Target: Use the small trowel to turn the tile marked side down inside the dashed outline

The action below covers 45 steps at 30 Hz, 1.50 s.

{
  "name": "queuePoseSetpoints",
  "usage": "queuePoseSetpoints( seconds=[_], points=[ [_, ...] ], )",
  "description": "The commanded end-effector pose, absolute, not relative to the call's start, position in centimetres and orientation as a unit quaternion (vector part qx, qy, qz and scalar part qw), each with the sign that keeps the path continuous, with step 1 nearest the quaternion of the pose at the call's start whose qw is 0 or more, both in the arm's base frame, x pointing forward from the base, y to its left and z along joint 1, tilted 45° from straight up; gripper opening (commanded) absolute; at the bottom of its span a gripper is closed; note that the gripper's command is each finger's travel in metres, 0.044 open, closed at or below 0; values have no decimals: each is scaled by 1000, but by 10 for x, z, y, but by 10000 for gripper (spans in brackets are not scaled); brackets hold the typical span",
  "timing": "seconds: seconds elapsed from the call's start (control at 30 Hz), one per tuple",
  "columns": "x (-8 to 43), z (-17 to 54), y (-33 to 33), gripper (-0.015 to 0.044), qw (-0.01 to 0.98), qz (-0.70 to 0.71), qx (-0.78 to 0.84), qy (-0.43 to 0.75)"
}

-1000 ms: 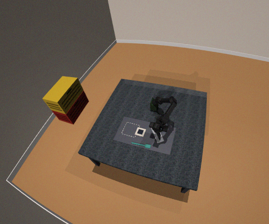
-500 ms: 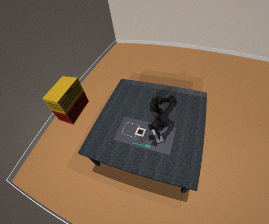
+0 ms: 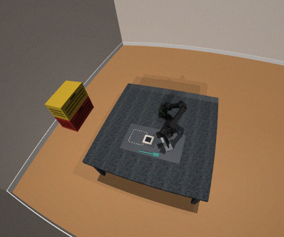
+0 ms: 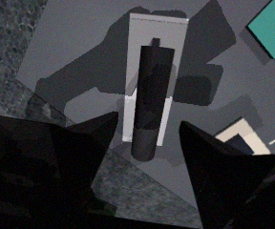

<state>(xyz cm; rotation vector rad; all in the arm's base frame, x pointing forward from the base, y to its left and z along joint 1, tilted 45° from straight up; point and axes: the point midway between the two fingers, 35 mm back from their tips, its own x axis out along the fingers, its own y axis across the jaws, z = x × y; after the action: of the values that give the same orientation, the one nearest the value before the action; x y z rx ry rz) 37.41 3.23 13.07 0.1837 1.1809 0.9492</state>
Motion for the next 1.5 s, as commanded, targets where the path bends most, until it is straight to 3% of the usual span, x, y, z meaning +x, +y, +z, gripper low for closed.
queuePoseSetpoints(
  seconds=[0.0,0.77,0.93,1.47],
  points=[
    [374,127,35,270,724,430,80,534],
    [376,103,60,270,724,434,76,531],
    [376,103,60,139,724,434,76,531],
    [376,103,60,130,724,434,76,531]
  ],
)
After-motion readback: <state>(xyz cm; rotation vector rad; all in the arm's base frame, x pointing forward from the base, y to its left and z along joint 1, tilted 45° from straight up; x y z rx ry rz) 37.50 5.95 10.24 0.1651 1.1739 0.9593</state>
